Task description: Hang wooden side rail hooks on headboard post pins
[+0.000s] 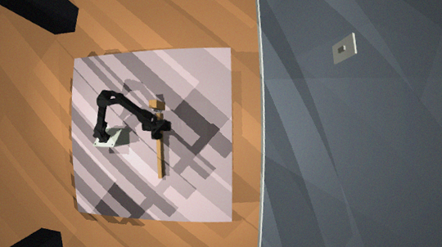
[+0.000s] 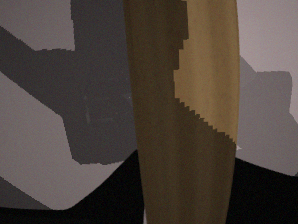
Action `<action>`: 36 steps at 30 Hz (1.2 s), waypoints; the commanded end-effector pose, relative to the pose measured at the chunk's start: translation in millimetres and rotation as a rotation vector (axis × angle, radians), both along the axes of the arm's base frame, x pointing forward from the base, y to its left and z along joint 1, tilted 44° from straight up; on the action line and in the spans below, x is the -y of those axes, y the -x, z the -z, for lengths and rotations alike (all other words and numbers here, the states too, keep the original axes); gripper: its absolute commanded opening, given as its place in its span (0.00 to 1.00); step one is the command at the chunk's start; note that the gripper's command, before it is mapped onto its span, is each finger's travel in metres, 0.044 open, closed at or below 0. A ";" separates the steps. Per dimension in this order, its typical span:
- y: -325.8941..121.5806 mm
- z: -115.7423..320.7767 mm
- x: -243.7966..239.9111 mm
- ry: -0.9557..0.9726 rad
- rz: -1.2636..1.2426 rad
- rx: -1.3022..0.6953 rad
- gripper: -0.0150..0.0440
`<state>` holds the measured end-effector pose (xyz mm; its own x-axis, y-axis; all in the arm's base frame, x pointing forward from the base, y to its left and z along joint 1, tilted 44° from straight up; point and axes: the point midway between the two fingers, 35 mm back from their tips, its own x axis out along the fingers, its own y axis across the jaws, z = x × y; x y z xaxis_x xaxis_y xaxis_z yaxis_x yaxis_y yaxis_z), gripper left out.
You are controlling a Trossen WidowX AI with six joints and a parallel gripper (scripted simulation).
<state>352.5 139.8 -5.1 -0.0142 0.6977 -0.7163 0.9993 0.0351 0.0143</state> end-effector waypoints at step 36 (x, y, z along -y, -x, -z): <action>-2.7 -9.0 8.3 0.002 0.010 0.010 0.25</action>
<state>352.4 135.5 -1.0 -0.0149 0.6974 -0.7166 0.9993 0.0346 0.0130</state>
